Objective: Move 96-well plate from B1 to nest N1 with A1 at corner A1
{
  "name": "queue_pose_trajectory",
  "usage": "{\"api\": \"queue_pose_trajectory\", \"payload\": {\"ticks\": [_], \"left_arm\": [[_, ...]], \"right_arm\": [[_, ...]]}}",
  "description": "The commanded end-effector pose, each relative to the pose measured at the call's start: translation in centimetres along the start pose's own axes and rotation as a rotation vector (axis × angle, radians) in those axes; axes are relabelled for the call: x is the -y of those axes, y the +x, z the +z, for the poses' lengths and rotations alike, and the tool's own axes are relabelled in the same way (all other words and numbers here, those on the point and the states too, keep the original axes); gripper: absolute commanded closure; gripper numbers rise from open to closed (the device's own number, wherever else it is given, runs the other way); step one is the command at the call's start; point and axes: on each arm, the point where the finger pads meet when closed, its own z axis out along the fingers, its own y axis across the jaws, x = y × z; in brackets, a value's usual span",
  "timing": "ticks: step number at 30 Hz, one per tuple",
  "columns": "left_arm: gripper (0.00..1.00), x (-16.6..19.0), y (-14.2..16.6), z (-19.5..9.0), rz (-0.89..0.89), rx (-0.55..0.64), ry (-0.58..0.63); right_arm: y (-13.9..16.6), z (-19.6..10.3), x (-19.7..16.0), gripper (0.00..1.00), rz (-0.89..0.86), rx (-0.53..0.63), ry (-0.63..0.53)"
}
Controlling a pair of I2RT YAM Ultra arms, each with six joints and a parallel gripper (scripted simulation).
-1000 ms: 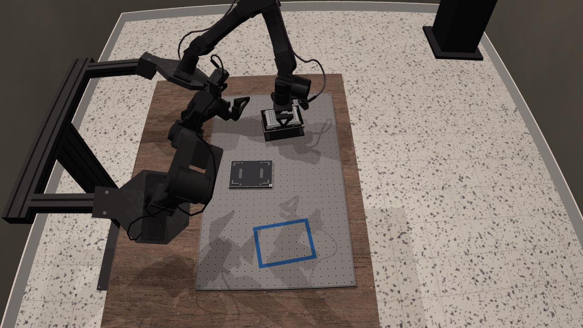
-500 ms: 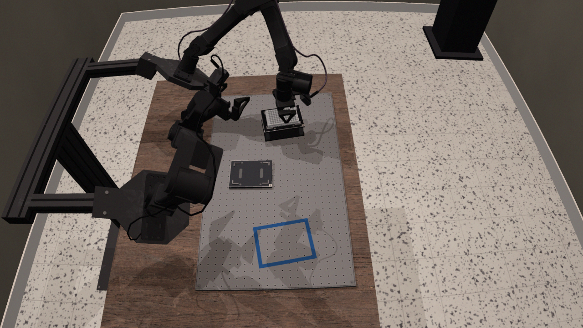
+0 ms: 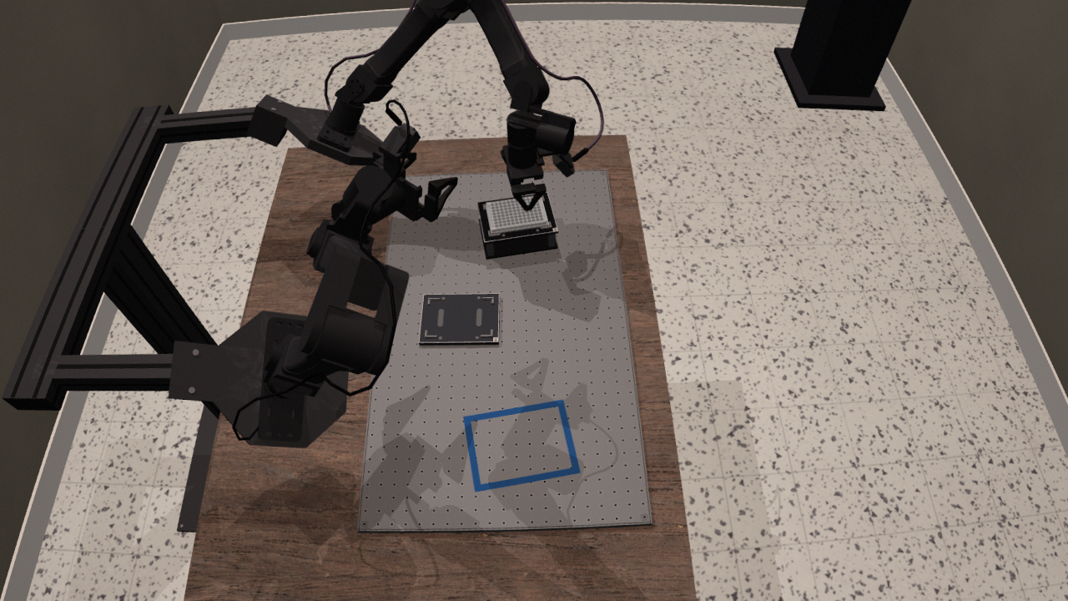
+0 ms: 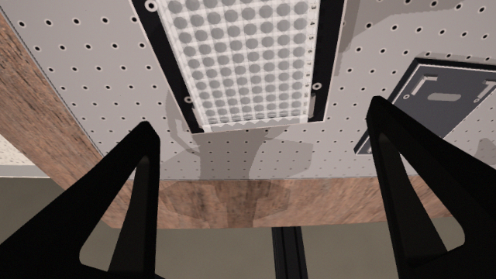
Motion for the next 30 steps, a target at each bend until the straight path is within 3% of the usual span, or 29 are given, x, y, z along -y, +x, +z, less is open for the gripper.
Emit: {"api": "queue_pose_trajectory", "payload": {"ticks": [1,8,13,22,30], "left_arm": [[0.00,0.0,-0.7,-5.2,-0.012,0.019,0.000],[0.00,-0.2,1.4,-3.3,0.025,-0.037,-0.032],[0.00,-0.2,0.9,-3.4,0.021,-0.014,-0.030],[0.00,1.4,-1.9,-4.2,0.039,0.207,0.057],[0.00,1.1,-1.5,-5.0,0.121,0.463,0.131]], "right_arm": [[-0.8,-0.1,-0.1,0.00,0.010,0.024,-0.002],[-0.8,-0.1,-0.1,0.00,0.010,0.024,-0.002],[-0.8,-0.1,-0.1,0.00,0.010,0.024,-0.002],[-0.8,-0.1,-0.1,0.00,0.010,0.024,-0.002],[-0.8,-0.1,-0.1,0.00,0.010,0.024,-0.002]]}}
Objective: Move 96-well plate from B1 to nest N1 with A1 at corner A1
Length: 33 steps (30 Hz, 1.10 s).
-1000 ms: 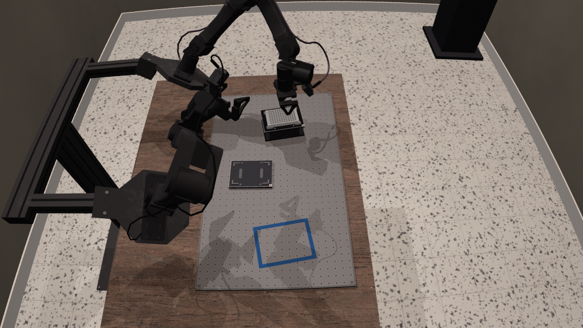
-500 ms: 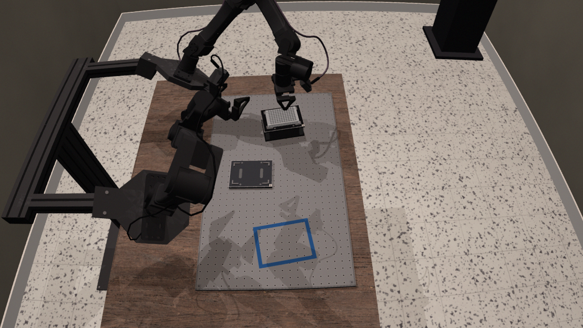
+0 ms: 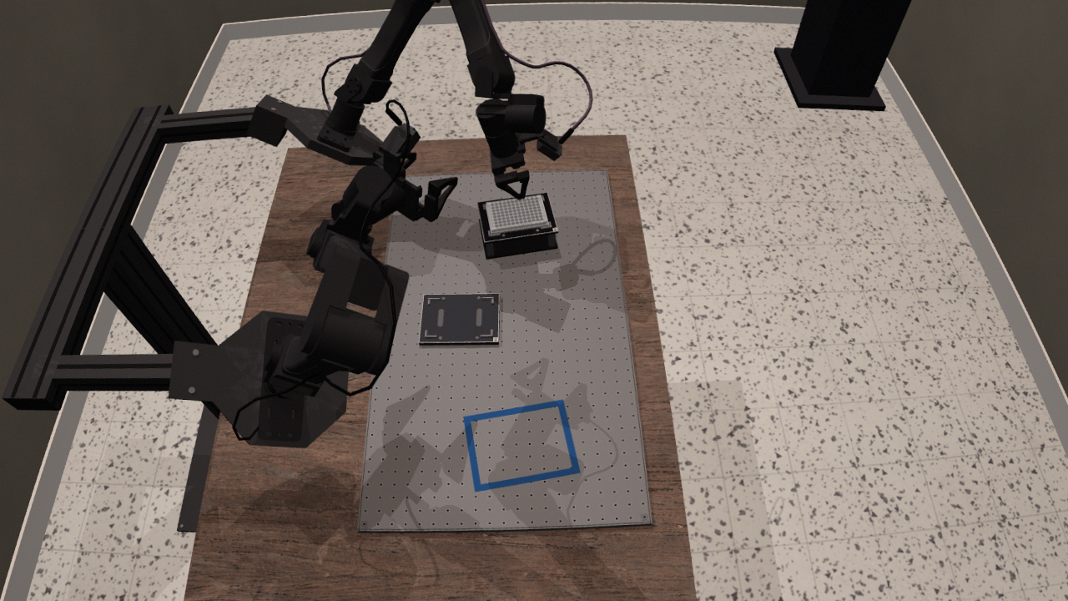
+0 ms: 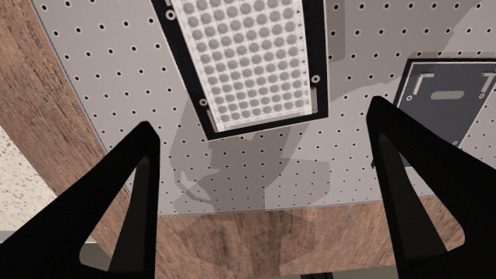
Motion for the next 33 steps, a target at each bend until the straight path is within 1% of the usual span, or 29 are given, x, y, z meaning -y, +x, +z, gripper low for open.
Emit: {"api": "queue_pose_trajectory", "payload": {"ticks": [1,5,7,11,22,29,33], "left_arm": [[0.00,1.1,-2.9,-1.0,0.017,0.243,0.085],[0.00,1.1,-2.6,-1.1,0.045,0.327,0.122],[0.00,1.1,-2.6,-1.1,0.045,0.327,0.122],[0.00,0.8,-3.0,-1.5,0.067,0.444,0.149],[0.00,0.5,-1.5,-1.4,0.156,0.658,0.198],[0.00,0.3,-0.5,-0.8,0.190,0.692,0.209],[0.00,0.2,0.2,-0.3,0.208,0.684,0.208]], "right_arm": [[-0.8,-0.1,-0.1,0.00,0.010,0.024,-0.002],[-0.8,-0.1,-0.1,0.00,0.010,0.024,-0.002],[-0.8,-0.1,-0.1,0.00,0.010,0.024,-0.002],[-0.8,-0.1,-0.1,0.00,0.010,0.024,-0.002],[-0.8,-0.1,-0.1,0.00,0.010,0.024,-0.002],[-0.8,-0.1,-0.1,0.00,0.010,0.024,-0.002],[-0.8,-0.1,-0.1,0.00,0.010,0.024,-0.002]]}}
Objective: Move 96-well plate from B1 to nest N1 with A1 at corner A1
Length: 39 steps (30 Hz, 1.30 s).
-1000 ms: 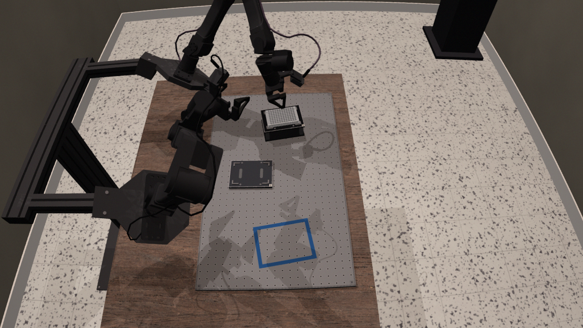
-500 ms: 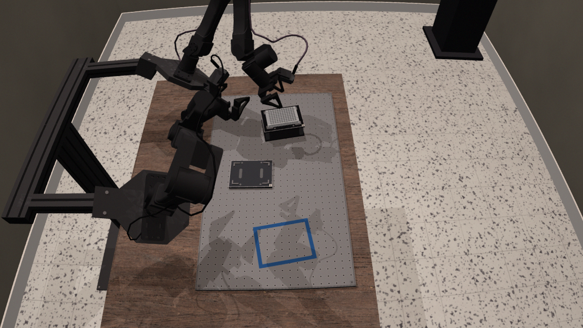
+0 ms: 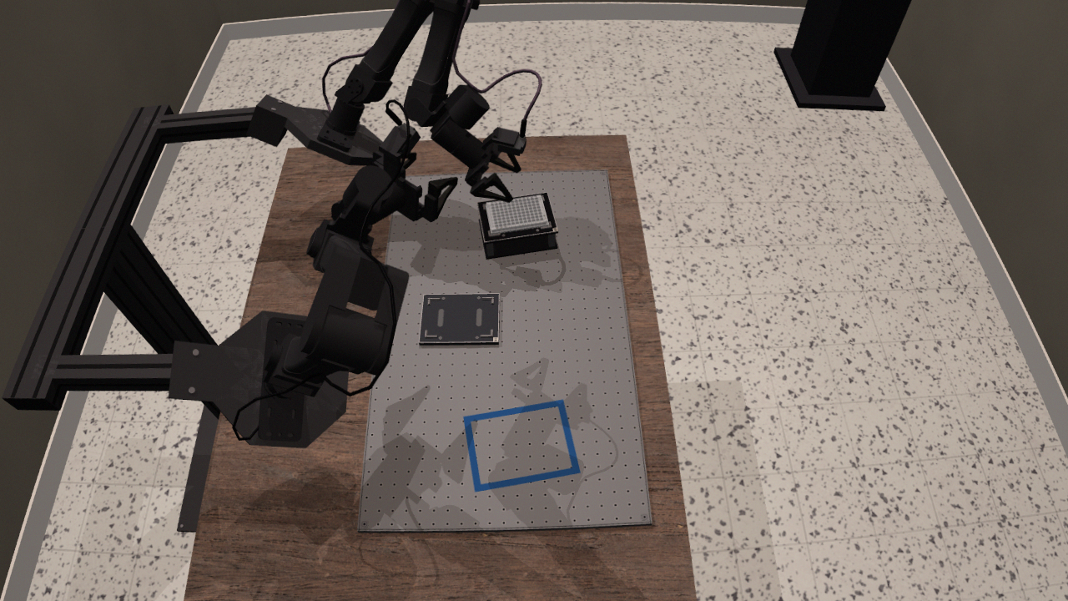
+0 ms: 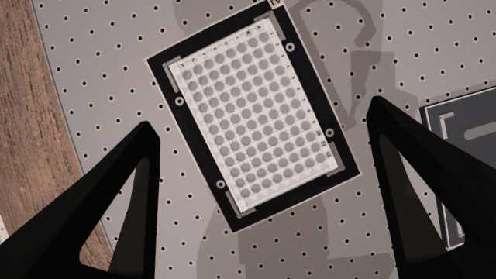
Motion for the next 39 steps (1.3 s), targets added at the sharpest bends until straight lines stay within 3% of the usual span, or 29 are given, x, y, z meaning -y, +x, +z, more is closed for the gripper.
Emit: {"api": "queue_pose_trajectory", "payload": {"ticks": [1,39], "left_arm": [[0.00,0.49,-1.12,-0.06,0.003,0.092,0.030],[0.00,0.72,-1.07,-0.04,-0.003,0.087,0.035]], "right_arm": [[-0.76,-0.12,-0.14,0.00,0.010,0.024,-0.002],[-0.76,-0.12,-0.14,0.00,0.010,0.024,-0.002]]}}
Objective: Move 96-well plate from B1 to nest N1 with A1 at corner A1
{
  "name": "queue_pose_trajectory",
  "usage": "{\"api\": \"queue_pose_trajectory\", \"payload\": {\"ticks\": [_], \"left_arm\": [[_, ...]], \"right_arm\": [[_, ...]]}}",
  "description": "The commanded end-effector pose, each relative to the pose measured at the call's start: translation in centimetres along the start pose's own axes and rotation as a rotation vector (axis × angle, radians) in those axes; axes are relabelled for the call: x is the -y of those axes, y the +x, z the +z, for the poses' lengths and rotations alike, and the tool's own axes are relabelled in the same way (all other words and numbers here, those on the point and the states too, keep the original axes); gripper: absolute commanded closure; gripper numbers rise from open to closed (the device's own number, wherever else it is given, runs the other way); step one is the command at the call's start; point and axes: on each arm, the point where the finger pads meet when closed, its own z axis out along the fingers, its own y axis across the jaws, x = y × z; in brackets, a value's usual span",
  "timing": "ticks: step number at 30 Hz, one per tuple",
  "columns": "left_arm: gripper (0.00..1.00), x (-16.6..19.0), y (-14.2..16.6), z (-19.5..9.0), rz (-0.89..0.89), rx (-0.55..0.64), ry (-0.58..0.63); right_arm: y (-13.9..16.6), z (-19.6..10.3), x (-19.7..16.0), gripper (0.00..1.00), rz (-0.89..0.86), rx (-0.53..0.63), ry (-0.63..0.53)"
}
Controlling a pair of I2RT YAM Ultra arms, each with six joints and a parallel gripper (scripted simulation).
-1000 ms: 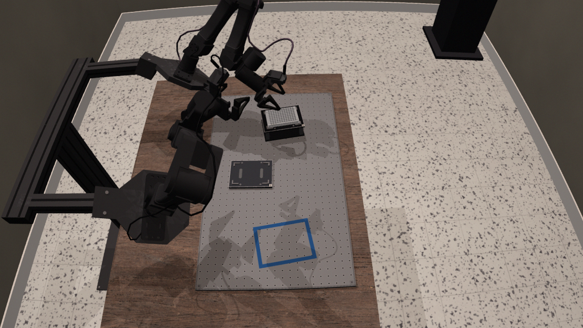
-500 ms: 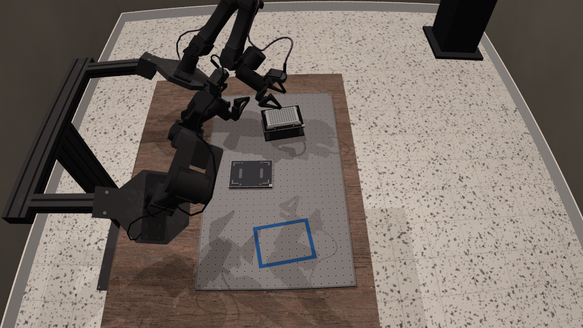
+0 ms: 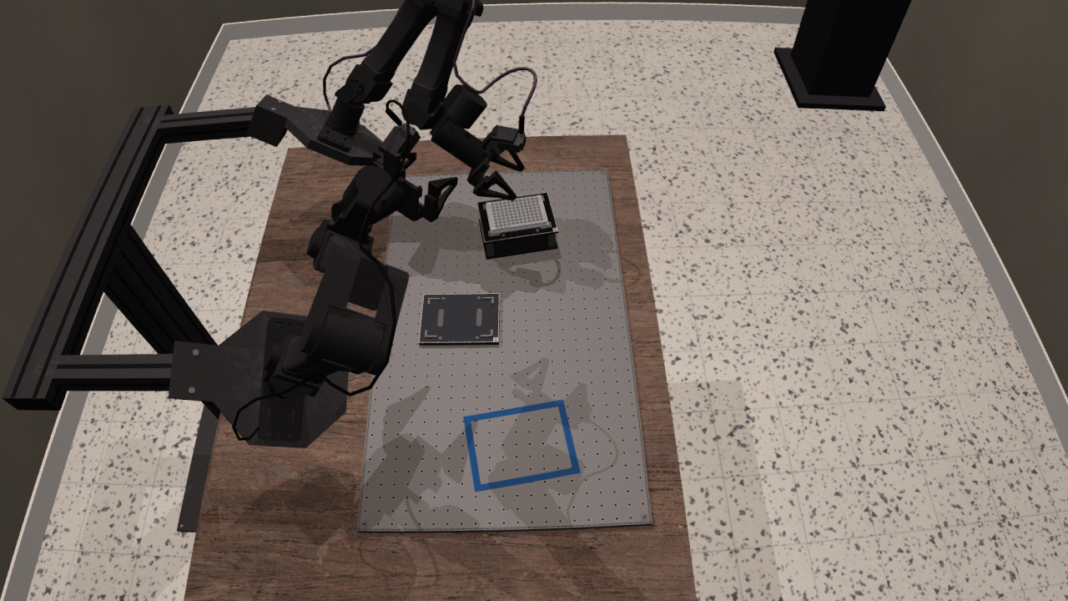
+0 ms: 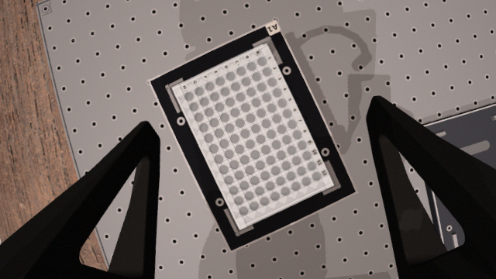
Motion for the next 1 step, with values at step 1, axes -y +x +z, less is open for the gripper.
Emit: {"api": "queue_pose_trajectory", "payload": {"ticks": [1], "left_arm": [[0.00,0.54,-0.03,-0.13,0.005,0.010,0.023]], "right_arm": [[-0.76,-0.12,-0.14,0.00,0.010,0.024,-0.002]]}}
